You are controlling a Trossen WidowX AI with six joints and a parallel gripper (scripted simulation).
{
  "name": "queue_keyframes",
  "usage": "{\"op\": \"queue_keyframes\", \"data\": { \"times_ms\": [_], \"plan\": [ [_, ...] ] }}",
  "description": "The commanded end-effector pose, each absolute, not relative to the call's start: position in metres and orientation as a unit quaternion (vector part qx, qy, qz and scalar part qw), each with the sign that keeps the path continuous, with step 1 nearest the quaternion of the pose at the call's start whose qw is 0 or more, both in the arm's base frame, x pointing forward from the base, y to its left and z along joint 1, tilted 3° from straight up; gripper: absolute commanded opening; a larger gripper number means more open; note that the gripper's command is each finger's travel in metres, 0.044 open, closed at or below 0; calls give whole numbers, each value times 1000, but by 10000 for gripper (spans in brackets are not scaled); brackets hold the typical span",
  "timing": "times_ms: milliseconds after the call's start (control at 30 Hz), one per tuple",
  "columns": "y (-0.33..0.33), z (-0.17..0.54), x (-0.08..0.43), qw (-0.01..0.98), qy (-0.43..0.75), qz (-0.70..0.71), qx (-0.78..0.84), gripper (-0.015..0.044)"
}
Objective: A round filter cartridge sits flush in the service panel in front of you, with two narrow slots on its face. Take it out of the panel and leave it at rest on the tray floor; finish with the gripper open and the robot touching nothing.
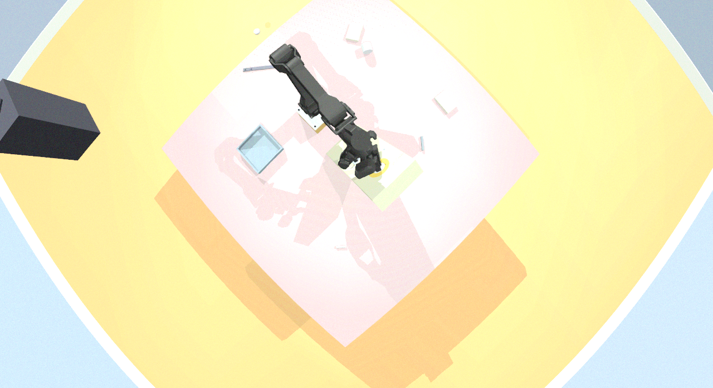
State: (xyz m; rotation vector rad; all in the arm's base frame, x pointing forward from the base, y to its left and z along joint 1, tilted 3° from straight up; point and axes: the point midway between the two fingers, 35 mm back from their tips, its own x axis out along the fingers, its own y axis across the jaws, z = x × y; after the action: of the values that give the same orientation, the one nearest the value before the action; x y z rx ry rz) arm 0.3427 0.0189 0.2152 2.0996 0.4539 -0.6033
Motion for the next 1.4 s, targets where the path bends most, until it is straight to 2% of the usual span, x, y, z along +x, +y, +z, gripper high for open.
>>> {"op": "queue_keyframes", "data": {
  "times_ms": [0,767,1067,1100,1233,1367],
  "plan": [
    [19,211,347,437,182,-246,846,88],
    [19,209,350,437,182,-246,846,88],
    [19,214,343,439,183,-243,845,28],
    [19,214,343,439,183,-243,845,2],
    [19,213,345,449,185,-242,840,0],
    [19,210,349,503,201,-230,809,0]
  ]
}}
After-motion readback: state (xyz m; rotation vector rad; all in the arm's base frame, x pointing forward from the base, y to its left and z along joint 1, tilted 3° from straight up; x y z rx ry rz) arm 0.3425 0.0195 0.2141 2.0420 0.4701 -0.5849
